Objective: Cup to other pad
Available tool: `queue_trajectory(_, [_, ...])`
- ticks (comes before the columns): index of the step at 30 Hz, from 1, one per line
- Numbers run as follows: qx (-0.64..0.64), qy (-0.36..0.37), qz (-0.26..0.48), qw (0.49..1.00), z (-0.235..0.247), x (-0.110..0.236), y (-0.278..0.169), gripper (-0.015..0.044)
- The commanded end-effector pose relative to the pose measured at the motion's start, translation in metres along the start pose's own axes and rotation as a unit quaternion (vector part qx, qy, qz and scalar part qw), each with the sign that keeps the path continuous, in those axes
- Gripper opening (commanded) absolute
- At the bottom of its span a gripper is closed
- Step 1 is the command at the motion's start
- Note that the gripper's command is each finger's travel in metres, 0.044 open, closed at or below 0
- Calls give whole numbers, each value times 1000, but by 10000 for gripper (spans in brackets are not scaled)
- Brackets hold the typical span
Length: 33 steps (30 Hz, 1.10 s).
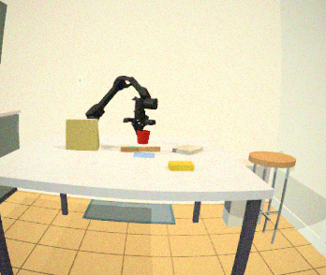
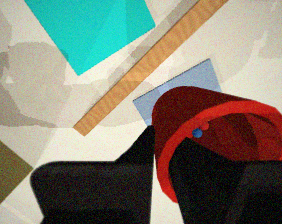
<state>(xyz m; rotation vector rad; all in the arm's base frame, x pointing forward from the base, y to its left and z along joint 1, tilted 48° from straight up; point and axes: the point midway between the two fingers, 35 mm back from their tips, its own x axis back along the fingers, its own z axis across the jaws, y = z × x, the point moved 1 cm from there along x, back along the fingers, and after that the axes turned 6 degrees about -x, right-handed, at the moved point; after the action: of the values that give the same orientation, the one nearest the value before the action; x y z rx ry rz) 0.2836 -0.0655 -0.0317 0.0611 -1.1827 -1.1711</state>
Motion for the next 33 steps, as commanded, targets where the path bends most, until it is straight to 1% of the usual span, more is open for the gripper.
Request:
queue_trajectory(1, [-4,5,-1,1000,9,-1,6,0])
queue_trajectory(33, [-4,6,-2,1000,54,3,51,0])
